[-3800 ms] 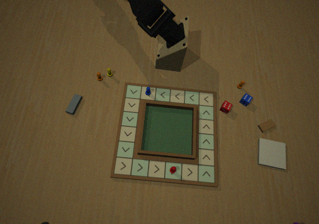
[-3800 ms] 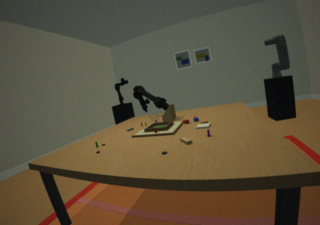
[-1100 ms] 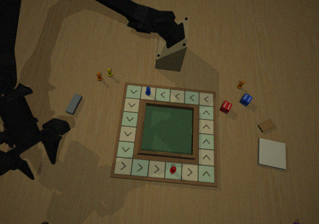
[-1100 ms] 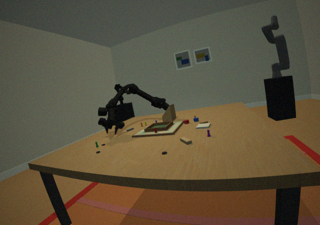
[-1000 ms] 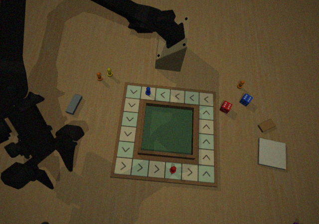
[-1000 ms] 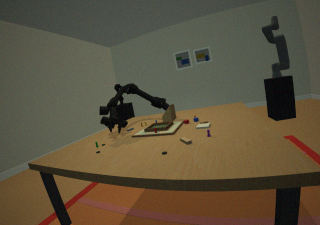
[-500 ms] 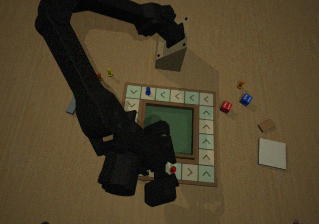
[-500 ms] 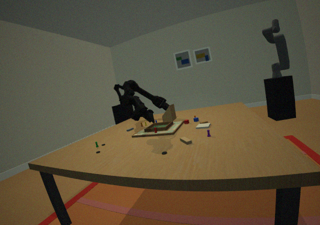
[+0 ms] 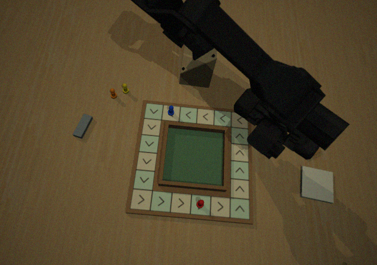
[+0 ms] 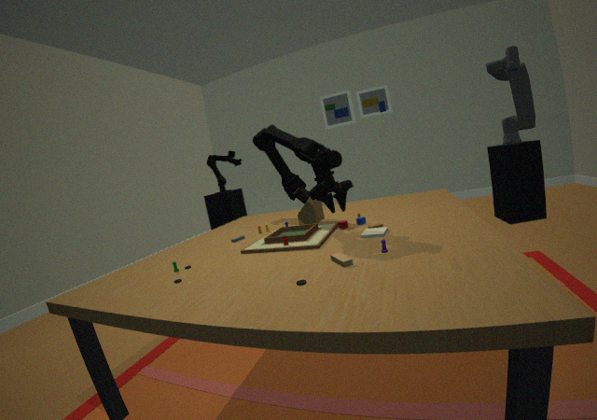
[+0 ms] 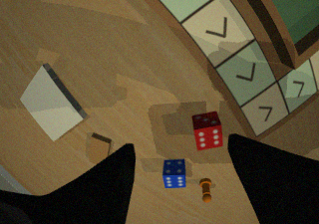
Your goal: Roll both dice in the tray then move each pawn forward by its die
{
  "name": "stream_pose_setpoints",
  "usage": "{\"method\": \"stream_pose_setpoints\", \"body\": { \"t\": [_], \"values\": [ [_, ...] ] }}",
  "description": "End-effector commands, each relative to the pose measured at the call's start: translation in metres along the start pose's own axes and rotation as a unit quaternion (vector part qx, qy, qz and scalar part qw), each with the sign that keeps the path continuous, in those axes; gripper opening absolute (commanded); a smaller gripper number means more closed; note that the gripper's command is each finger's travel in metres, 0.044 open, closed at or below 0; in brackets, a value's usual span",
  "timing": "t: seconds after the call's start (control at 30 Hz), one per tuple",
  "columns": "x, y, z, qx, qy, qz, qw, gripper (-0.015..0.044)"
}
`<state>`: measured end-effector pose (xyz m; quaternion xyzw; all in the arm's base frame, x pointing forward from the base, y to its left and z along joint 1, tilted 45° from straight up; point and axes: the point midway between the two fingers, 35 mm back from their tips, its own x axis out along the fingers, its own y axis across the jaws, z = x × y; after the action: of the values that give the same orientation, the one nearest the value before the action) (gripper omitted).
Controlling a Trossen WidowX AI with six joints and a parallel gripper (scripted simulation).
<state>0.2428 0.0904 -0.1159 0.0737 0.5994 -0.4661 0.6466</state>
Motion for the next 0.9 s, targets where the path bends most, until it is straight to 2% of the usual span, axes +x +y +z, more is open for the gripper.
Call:
{"method": "stream_pose_setpoints", "body": {
  "t": [0.0, 0.87],
  "values": [
    [0.016, -0.021, -0.034, -0.078, -0.064, -0.059, 0.993, 0.0275],
    [0.052, -0.027, -0.031, -0.091, -0.076, -0.068, 0.991, 0.0275]
  ]
}}
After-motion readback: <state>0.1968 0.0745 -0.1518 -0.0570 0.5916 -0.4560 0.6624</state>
